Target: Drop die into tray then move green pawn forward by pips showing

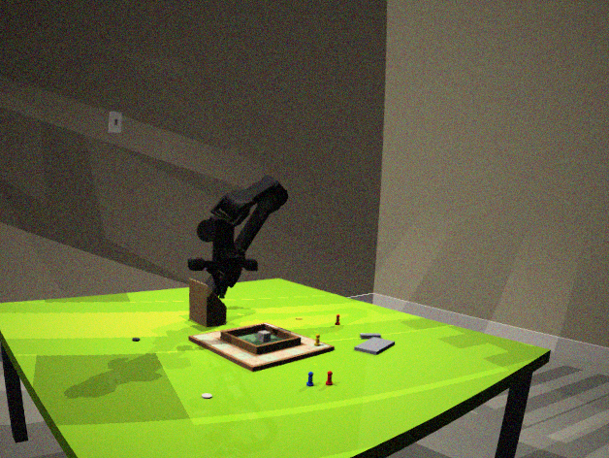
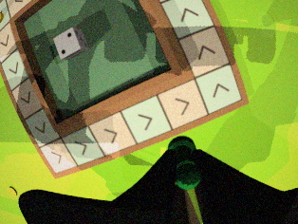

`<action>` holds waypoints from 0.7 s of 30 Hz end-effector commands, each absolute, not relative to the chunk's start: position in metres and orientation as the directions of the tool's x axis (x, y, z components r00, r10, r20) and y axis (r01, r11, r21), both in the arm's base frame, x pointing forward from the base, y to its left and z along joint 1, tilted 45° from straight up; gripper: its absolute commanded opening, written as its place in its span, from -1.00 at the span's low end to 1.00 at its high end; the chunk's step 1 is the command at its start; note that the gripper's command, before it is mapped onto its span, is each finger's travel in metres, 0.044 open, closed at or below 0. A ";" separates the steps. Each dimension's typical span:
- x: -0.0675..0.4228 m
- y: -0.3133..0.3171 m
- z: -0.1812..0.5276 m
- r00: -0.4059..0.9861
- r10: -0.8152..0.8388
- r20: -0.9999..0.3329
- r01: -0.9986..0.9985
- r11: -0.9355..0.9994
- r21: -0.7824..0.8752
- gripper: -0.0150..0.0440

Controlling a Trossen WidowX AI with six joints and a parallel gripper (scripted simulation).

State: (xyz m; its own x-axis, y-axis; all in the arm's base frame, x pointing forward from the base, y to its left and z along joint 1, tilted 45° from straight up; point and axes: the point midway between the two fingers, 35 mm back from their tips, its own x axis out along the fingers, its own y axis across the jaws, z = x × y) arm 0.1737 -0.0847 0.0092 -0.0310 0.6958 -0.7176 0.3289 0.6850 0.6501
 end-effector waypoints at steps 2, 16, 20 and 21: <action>0.174 -0.087 -0.016 -0.035 0.696 -0.717 0.328 0.686 0.650 -0.49; 0.172 -0.086 -0.073 -0.034 0.695 -0.719 0.326 0.687 0.649 -0.49; 0.172 -0.080 -0.080 -0.034 0.695 -0.719 0.326 0.687 0.649 -0.49; 0.172 -0.077 -0.083 -0.034 0.695 -0.718 0.326 0.687 0.649 -0.49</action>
